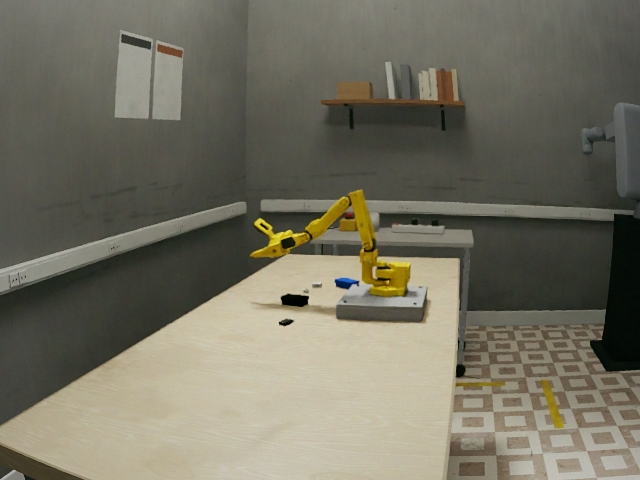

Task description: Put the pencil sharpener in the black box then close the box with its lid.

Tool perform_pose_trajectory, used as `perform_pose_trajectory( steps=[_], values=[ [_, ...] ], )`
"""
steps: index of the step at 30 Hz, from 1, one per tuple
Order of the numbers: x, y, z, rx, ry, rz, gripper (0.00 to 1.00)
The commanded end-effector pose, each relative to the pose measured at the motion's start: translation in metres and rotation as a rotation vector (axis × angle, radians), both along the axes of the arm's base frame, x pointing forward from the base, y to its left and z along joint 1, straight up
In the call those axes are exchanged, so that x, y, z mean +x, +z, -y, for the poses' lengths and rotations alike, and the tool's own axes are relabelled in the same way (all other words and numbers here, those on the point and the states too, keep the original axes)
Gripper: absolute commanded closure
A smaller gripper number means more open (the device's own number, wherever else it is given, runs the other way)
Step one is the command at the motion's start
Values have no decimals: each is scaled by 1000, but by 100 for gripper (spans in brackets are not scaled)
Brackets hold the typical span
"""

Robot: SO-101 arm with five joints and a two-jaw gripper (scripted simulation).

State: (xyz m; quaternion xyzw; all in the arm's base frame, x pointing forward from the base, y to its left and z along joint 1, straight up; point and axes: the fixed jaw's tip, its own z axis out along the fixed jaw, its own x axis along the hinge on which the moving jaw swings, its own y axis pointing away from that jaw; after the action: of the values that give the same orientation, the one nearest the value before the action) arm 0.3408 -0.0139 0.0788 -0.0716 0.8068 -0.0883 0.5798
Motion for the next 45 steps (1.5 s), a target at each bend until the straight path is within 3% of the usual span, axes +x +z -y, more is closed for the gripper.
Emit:
perform_pose_trajectory(
  steps=[1, 23, 34, 45],
  values=[
    [0, 2, 0, 1, 0, 5, 0],
    [0, 2, 0, -2, 1, 4, 0],
    [-1, -1, -1, -38, 16, -17, 1],
    [-3, -9, -3, -168, 76, -94, 5]
  ],
)
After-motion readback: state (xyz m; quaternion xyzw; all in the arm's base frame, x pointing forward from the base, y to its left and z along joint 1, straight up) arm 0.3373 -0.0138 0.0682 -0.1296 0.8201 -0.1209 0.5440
